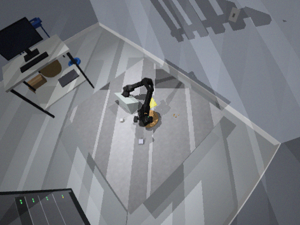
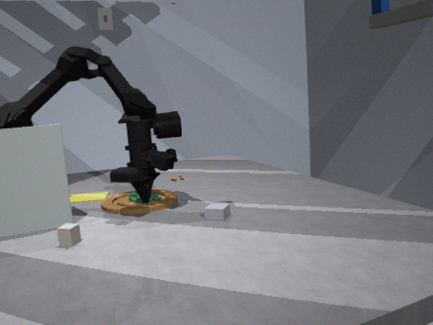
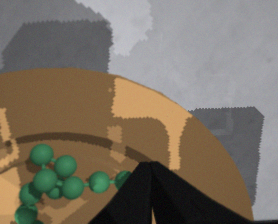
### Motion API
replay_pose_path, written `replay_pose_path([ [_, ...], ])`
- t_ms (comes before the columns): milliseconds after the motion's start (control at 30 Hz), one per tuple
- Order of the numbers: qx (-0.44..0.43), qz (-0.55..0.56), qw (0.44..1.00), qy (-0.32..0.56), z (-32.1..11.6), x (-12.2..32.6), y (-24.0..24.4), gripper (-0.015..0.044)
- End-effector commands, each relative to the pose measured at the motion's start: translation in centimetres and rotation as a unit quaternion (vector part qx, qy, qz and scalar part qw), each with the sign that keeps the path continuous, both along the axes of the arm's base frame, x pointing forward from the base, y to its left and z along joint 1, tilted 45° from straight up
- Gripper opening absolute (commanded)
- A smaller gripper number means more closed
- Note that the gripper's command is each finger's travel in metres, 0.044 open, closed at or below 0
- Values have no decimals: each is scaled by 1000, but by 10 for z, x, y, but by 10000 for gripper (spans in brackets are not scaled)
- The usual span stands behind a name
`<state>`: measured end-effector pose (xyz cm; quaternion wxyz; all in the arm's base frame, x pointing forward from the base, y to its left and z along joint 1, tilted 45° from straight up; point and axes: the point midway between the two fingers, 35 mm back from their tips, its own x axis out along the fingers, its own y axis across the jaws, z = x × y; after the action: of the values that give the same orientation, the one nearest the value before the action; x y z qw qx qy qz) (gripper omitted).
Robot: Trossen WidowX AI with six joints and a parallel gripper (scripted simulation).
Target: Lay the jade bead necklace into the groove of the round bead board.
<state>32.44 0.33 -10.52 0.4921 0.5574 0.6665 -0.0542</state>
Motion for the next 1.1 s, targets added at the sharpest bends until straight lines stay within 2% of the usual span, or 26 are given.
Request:
replay_pose_path([
  [0,5,0,1000,5,0,-2,4,0],
  [133,5,0,1000,5,0,-2,4,0],
  [700,-3,-6,1000,5,0,-1,-5,440],
  [1067,5,0,1000,4,6,-2,-10,440],
])
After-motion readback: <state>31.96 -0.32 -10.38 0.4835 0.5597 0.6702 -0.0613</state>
